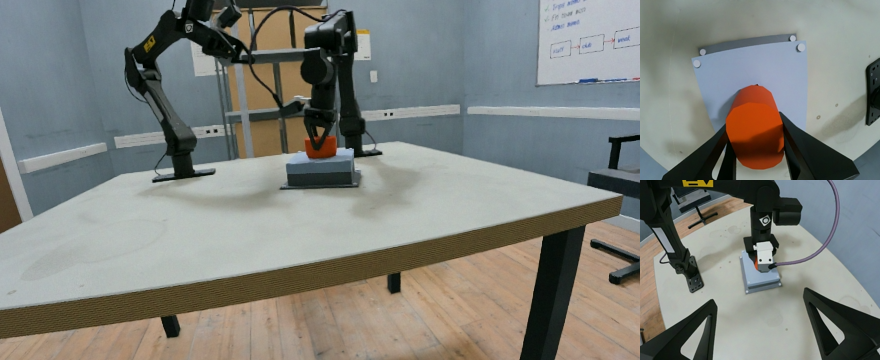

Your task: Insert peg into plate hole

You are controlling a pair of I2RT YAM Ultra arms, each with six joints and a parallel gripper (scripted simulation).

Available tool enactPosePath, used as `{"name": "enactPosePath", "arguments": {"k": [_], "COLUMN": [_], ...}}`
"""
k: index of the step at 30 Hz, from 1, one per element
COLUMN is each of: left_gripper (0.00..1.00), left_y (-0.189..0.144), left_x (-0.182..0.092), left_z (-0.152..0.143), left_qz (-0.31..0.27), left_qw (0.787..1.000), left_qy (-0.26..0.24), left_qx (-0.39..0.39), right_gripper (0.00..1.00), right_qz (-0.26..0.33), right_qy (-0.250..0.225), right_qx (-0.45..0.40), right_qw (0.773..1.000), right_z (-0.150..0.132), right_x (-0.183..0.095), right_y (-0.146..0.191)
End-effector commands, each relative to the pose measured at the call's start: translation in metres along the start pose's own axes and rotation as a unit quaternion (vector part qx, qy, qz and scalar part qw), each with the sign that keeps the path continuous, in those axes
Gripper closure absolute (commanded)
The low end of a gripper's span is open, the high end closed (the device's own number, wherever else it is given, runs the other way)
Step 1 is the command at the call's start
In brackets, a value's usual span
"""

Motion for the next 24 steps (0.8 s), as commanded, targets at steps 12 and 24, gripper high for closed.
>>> {"name": "enactPosePath", "arguments": {"k": [12, 24], "left_gripper": [0.31, 0.31], "left_y": [0.005, 0.001], "left_x": [-0.028, -0.052], "left_z": [-0.004, 0.003], "left_qz": [0.005, 0.021], "left_qw": [1.000, 1.000], "left_qy": [0.000, -0.002], "left_qx": [0.001, 0.004], "right_gripper": [0.00, 0.00], "right_qz": [-0.002, -0.002], "right_qy": [-0.041, -0.041], "right_qx": [-0.003, -0.003], "right_qw": [0.999, 0.999], "right_z": [0.022, 0.022], "right_x": [-0.018, -0.018], "right_y": [0.002, 0.002]}}
Point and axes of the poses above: on each arm, the point where the finger pads meet when closed, its own x axis out along the fingers, its own y axis across the jaws, z = x × y, the point moved 1 cm from there along -x, back along the fingers, and after that the axes turned 12 degrees about x, right-handed, at the moved point
